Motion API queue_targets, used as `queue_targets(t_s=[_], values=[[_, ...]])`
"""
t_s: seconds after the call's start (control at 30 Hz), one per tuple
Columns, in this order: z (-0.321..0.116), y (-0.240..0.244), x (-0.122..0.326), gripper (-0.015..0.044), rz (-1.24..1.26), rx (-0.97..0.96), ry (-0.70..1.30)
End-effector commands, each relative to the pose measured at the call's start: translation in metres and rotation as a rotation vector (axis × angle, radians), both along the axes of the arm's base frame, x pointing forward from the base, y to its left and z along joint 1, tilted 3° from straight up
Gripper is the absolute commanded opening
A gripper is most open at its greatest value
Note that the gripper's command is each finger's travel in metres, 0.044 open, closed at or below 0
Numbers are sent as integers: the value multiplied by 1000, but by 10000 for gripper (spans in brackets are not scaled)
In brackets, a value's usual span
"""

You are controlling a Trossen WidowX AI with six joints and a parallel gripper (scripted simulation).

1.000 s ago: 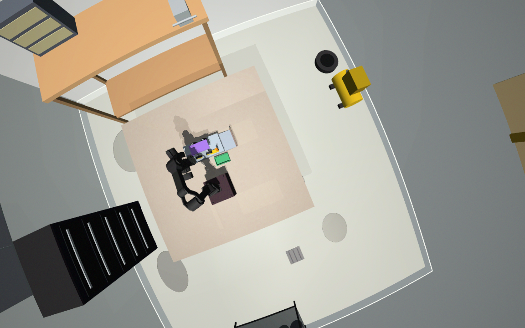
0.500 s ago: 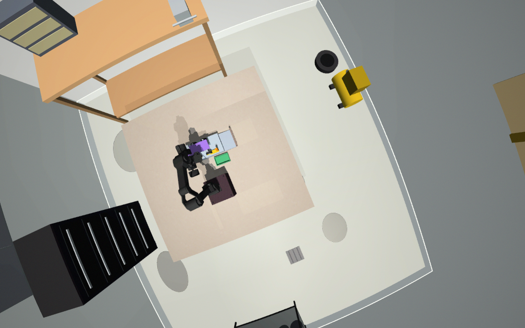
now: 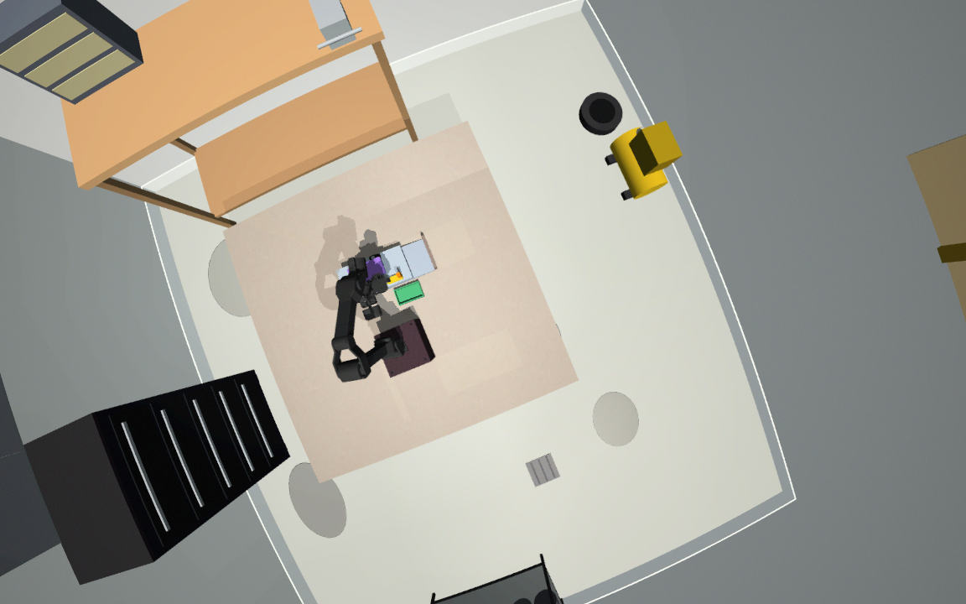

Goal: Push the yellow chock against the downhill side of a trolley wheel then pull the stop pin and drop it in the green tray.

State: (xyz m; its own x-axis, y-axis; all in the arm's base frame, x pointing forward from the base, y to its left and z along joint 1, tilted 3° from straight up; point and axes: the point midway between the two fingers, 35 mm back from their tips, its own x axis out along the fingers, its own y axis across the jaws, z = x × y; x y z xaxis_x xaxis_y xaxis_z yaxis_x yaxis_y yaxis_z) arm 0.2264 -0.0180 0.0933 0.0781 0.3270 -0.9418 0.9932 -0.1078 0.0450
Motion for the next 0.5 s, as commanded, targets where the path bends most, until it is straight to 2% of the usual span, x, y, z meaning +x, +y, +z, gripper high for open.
queue_targets(t_s=[0.0,0.47], values=[[-2,-12,-1,0,3,1,-2],[-16,-65,-10,0,3,-3,0]])
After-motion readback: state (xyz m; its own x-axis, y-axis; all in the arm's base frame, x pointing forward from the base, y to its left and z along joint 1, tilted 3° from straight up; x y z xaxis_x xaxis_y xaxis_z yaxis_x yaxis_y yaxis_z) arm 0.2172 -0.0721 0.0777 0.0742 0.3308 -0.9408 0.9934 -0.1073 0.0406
